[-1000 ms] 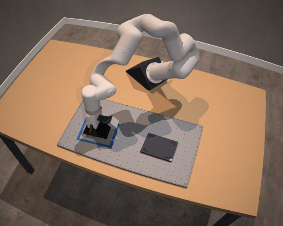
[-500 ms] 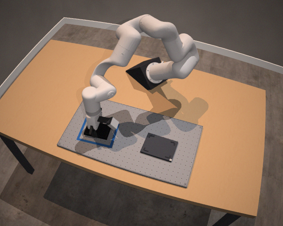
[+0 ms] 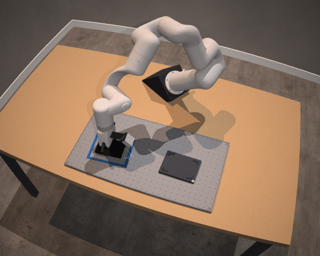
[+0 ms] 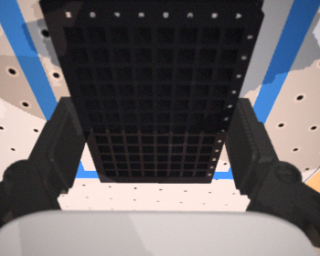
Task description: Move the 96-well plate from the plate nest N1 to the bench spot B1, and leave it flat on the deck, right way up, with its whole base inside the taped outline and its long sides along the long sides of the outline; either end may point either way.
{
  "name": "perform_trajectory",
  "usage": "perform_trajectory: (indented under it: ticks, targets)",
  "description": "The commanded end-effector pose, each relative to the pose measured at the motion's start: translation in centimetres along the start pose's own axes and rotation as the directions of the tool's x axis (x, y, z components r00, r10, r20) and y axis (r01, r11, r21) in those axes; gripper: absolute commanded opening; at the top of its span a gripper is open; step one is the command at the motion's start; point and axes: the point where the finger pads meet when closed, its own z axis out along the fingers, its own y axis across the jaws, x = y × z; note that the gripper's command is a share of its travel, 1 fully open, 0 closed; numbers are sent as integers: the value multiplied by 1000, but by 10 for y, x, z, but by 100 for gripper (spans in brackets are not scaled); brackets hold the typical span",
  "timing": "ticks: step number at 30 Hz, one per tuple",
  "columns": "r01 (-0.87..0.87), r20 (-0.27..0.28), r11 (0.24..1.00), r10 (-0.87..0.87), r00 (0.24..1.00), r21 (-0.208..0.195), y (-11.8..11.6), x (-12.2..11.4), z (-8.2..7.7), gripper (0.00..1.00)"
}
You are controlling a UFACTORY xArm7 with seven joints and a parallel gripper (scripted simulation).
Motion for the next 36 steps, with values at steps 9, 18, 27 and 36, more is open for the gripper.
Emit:
perform_trajectory:
  ticks: [9, 18, 27, 36]
  targets:
    - [0, 3, 1000, 0, 1000, -2, 1, -1, 0, 0]
    - [0, 3, 1000, 0, 1000, -2, 1, -1, 2, 0]
    - [0, 3, 1000, 0, 1000, -2, 1, -1, 3, 0]
    - [0, 3, 1000, 0, 1000, -2, 1, -1, 4, 0]
